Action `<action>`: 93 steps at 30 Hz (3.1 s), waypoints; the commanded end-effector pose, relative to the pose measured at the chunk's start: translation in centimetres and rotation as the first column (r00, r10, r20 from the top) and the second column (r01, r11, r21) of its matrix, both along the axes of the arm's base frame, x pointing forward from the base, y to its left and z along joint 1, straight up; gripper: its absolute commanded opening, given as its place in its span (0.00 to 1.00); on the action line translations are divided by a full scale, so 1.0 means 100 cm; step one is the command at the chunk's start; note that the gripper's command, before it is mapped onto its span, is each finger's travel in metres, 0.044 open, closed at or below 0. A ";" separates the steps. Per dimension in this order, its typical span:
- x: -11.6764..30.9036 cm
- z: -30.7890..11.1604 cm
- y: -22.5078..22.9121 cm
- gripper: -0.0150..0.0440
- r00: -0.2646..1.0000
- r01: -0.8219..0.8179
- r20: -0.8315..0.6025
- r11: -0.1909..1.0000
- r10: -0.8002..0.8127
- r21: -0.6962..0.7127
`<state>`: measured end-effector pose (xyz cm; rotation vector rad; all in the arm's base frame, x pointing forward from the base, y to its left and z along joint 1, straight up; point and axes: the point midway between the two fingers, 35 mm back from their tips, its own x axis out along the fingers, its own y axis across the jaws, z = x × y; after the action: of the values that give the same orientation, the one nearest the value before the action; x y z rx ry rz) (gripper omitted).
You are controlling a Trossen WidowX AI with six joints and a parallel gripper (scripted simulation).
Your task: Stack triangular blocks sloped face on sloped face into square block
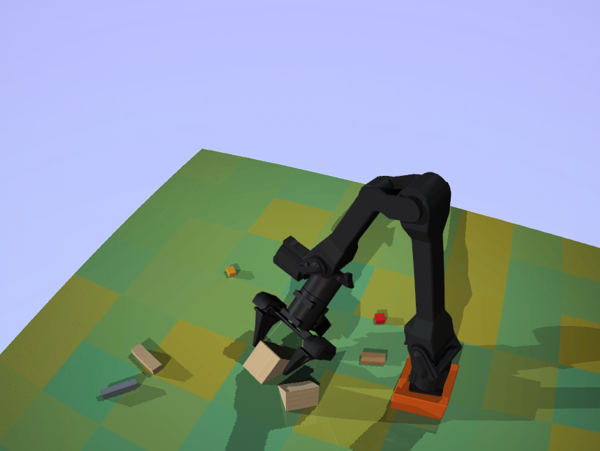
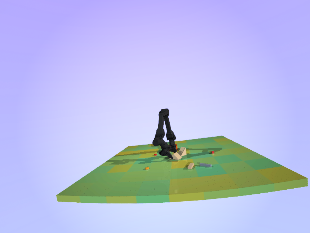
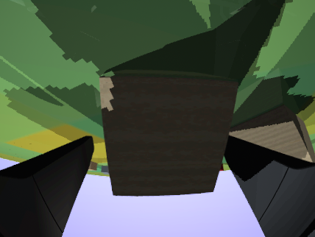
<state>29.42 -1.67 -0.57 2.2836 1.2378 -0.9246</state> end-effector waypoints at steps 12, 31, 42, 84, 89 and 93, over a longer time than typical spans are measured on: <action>0.000 0.000 0.000 0.71 1.000 0.000 -0.001 1.000 0.000 0.000; 0.004 0.036 -0.002 0.25 1.000 0.000 0.000 1.000 0.000 0.000; 0.001 0.088 -0.001 0.25 1.000 0.000 0.000 1.000 0.000 0.001; 0.000 0.093 0.007 0.25 0.720 -0.530 0.188 0.704 0.668 -0.474; 0.001 0.092 0.007 0.25 0.608 -0.588 0.179 0.590 0.774 -0.554; 0.001 0.092 0.008 0.25 0.508 -0.621 0.162 0.490 0.846 -0.612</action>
<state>29.25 -0.91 8.37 1.2900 1.3871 -0.3294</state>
